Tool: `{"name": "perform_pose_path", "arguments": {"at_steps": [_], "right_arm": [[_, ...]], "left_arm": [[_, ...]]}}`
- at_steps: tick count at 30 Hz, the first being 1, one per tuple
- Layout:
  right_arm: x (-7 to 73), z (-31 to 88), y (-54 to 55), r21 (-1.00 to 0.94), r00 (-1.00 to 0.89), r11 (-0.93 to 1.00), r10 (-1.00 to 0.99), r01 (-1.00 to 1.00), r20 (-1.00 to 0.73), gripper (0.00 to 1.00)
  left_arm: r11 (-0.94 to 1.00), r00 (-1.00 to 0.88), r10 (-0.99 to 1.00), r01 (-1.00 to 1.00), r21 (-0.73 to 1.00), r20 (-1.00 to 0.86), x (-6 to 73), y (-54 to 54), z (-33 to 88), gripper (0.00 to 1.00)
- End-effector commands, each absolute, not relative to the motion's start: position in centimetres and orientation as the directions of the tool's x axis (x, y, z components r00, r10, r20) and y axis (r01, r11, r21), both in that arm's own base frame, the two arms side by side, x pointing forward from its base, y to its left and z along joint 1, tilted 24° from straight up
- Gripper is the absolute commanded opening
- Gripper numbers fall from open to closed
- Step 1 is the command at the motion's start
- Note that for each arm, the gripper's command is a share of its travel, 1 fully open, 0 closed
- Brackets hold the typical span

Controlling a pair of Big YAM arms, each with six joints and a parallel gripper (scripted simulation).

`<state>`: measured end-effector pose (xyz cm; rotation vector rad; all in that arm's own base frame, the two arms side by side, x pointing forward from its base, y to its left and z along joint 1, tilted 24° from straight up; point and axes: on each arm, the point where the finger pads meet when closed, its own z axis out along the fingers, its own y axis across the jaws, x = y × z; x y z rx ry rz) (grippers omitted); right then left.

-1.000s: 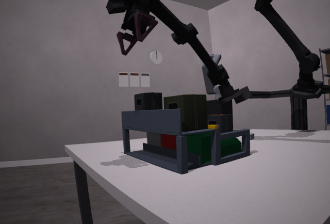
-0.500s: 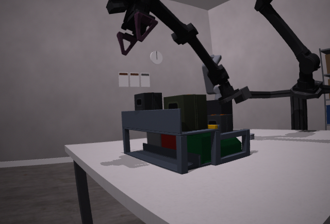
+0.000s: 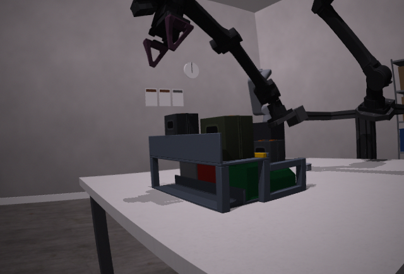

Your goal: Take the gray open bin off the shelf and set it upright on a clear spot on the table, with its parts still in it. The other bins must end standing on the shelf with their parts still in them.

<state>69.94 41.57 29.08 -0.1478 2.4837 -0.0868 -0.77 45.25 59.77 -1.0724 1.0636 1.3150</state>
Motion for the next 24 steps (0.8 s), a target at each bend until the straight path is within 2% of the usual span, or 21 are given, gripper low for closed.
{"name": "perform_pose_path", "arguments": {"at_steps": [1,8,9,11,24], "right_arm": [[69.6,31.9,41.7,-0.079,-0.76,0.992,-0.125,-0.097,-0.637,1.0],[69.5,32.0,41.5,-0.085,-0.76,0.991,-0.135,-0.106,-0.635,1.0],[70.0,28.8,41.8,-0.106,-0.781,0.988,-0.153,-0.111,-0.606,1.0],[69.4,32.0,41.3,-0.09,-0.761,0.99,-0.144,-0.113,-0.632,1.0],[68.5,31.7,40.3,-0.124,-0.764,0.98,-0.199,-0.155,-0.613,1.0]], "left_arm": [[-0.03,-0.007,0.229,-1.0,0.0,-0.973,-1.3,44.6,61.0,1.0],[-0.03,-0.007,0.229,-1.0,0.0,-0.973,-1.3,44.6,61.0,1.0],[-0.03,-0.007,0.229,-1.0,0.0,-0.973,-1.3,44.6,61.0,1.0],[-0.03,-0.007,0.229,-1.0,0.0,-0.973,-1.3,44.6,61.0,1.0],[-0.03,-0.007,0.229,-1.0,0.0,-0.973,-1.3,44.6,61.0,1.0]]}}
